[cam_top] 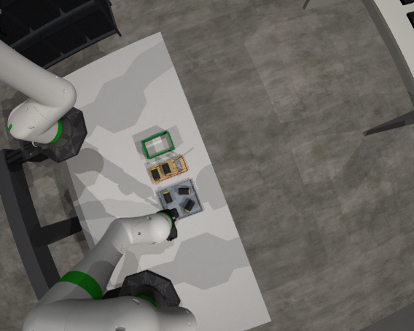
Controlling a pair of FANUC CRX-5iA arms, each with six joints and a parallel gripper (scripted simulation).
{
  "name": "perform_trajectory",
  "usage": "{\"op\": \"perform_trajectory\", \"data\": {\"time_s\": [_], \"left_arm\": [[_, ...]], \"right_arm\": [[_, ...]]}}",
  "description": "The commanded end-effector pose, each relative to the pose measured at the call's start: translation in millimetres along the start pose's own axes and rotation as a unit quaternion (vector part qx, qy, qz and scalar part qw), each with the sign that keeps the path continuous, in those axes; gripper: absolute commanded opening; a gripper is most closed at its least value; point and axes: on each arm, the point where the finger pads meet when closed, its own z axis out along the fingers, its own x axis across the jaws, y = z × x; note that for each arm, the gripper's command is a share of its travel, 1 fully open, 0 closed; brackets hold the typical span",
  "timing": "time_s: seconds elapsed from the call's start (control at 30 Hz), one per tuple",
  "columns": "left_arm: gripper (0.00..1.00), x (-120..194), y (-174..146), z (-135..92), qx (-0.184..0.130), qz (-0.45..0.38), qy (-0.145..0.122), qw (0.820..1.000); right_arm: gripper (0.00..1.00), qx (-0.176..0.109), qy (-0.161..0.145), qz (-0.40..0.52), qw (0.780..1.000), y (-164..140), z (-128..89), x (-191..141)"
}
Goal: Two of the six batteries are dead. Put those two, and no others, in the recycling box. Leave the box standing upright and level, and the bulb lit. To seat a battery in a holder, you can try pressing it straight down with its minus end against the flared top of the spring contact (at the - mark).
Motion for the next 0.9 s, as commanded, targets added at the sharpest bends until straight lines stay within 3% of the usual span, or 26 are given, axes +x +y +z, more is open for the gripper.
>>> {"op": "perform_trajectory", "data": {"time_s": [0.0,0.47,0.87], "left_arm": [[1.0,-0.1,0.2,-0.9,-0.001,0.0,0.0,1.0],[1.0,-0.1,0.2,-0.9,-0.001,0.0,0.0,1.0],[1.0,-0.1,0.2,-0.9,-0.001,0.0,0.0,1.0]], "right_arm": [[0.57,-0.001,0.0,0.0,1.0,0.7,-0.4,-0.3],[0.57,-0.001,0.0,0.0,1.0,0.7,1.4,-0.3],[0.57,-0.001,0.0,0.0,1.0,0.7,40.6,-0.3]]}}
